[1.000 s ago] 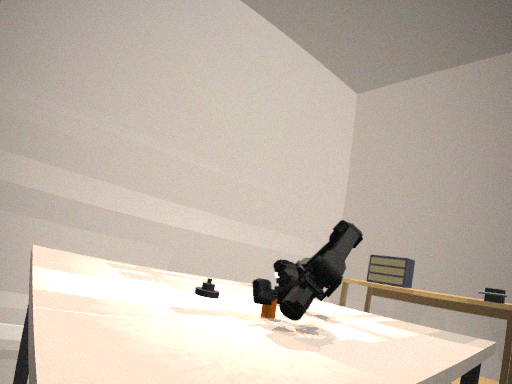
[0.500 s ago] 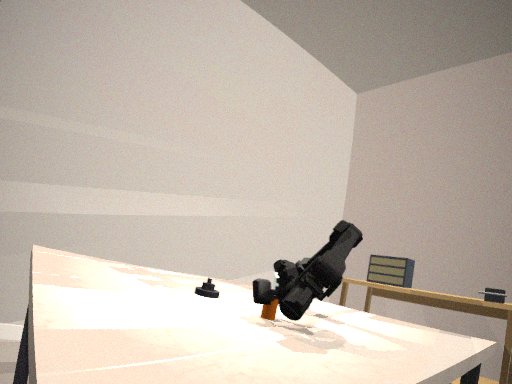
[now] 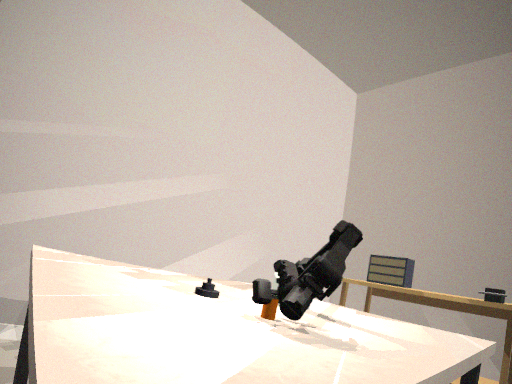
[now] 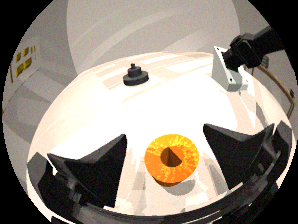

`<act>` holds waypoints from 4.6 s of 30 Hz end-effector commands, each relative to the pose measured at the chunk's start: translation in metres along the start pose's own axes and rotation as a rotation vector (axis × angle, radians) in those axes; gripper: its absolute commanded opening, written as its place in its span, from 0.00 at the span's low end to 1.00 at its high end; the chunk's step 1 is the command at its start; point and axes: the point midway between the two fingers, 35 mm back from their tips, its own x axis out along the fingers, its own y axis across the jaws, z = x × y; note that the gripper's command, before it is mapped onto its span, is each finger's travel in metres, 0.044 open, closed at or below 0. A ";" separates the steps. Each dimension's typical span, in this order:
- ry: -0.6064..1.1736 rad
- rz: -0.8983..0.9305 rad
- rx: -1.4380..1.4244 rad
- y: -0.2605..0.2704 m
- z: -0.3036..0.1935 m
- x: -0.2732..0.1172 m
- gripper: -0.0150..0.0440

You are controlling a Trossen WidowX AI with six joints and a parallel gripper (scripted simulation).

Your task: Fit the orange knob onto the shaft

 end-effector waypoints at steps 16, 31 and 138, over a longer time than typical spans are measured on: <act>0.063 0.121 -0.001 -0.005 0.075 -0.032 1.00; 1.017 -0.048 0.006 -0.004 0.085 -0.031 1.00; 0.879 0.902 -1.389 0.001 -0.016 0.010 0.73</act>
